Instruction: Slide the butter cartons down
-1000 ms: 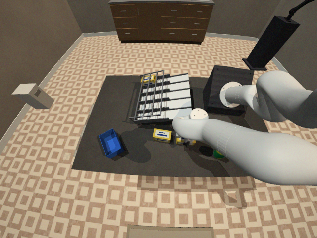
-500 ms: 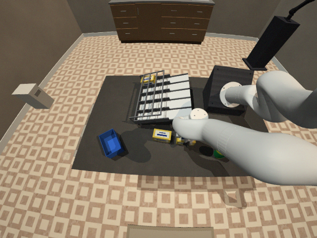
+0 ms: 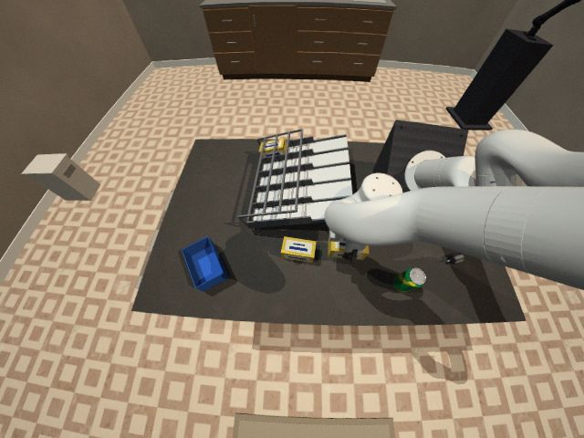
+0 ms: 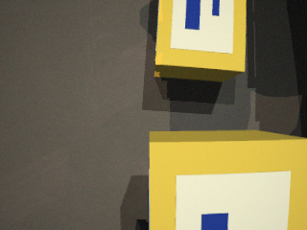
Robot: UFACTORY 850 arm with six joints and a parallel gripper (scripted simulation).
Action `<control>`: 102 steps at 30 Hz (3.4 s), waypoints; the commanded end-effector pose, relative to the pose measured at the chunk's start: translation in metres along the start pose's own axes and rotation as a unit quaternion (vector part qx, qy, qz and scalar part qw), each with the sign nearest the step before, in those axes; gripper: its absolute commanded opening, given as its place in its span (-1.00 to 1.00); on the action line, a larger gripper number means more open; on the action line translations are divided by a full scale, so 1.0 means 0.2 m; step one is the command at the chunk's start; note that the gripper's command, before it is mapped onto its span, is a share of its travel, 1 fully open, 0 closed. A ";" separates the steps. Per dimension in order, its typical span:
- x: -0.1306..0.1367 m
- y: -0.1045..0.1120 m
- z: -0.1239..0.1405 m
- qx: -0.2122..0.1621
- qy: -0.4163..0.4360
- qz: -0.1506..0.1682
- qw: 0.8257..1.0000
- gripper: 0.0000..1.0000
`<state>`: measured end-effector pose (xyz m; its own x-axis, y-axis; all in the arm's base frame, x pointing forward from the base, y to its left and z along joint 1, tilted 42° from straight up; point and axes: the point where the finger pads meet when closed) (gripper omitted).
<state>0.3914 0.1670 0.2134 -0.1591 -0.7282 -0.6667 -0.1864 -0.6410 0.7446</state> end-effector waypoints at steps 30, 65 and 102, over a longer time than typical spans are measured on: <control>0.77 0.78 -0.15 0.008 0.001 0.002 1.000 -1.00; 2.00 0.83 -0.42 0.003 0.007 0.003 1.000 -1.00; 2.00 0.60 -0.42 0.004 0.007 0.003 1.000 -1.00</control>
<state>0.3856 -0.2199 0.0381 -0.1472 -0.7349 -0.6620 -0.1911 -0.6355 0.7481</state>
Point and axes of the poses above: the point where the finger pads meet when closed, its own y axis back along the fingers, its own x axis across the jaws, z = x × y, and after that the axes turned 1 degree about y, right-handed
